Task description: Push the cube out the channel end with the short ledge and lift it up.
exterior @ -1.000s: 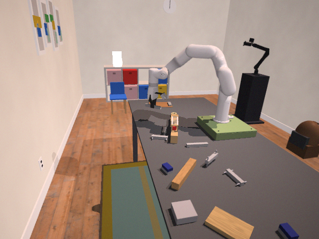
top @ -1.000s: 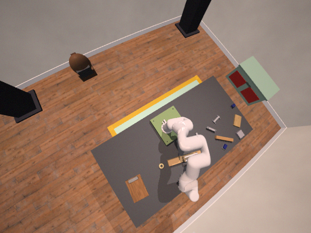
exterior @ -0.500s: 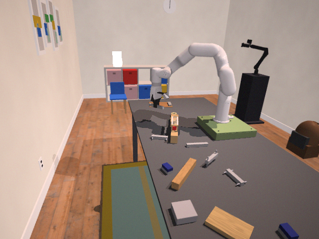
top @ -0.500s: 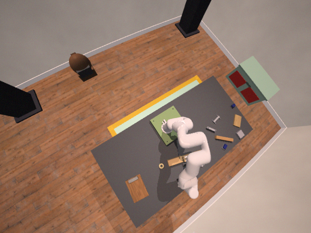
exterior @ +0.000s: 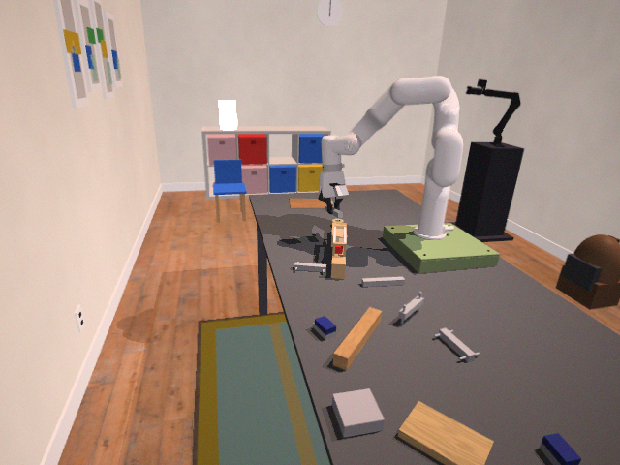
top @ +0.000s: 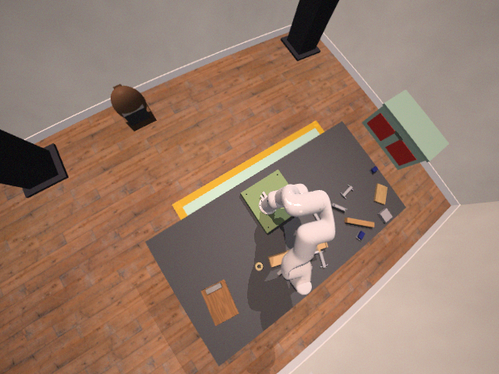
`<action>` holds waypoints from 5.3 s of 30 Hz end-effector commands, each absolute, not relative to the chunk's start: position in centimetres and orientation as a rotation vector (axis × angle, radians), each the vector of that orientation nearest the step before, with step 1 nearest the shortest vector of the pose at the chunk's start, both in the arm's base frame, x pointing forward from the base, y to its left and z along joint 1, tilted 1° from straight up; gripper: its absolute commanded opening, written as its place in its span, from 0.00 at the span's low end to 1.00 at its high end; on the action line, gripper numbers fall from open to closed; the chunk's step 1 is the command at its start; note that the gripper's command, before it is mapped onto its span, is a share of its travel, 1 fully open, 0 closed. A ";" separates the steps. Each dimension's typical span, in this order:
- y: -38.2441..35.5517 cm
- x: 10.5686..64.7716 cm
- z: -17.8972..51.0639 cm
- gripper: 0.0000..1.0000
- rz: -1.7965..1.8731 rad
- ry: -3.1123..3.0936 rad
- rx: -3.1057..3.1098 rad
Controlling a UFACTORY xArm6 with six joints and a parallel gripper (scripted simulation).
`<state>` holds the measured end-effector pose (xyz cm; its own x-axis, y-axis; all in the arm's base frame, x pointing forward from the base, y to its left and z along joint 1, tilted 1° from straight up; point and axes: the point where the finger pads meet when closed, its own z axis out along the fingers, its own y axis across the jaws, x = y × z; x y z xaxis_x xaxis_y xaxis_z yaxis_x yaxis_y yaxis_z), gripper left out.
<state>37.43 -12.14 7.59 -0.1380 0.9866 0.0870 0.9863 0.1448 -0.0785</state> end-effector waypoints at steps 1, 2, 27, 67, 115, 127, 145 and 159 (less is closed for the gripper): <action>-11.0 34.8 8.1 0.00 0.020 -2.047 -2.326; -11.0 34.8 8.1 0.00 0.022 -2.010 -2.368; -10.9 34.6 2.1 0.00 0.032 -1.891 -2.506; -7.7 35.6 1.2 0.00 0.032 -1.891 -2.506; -5.4 36.3 1.1 0.38 0.032 -1.891 -2.506; -5.4 36.3 1.1 0.38 0.032 -1.891 -2.506; -5.3 36.4 8.2 0.38 0.032 -1.891 -2.506; -5.1 36.5 8.2 0.38 0.031 -1.875 -2.518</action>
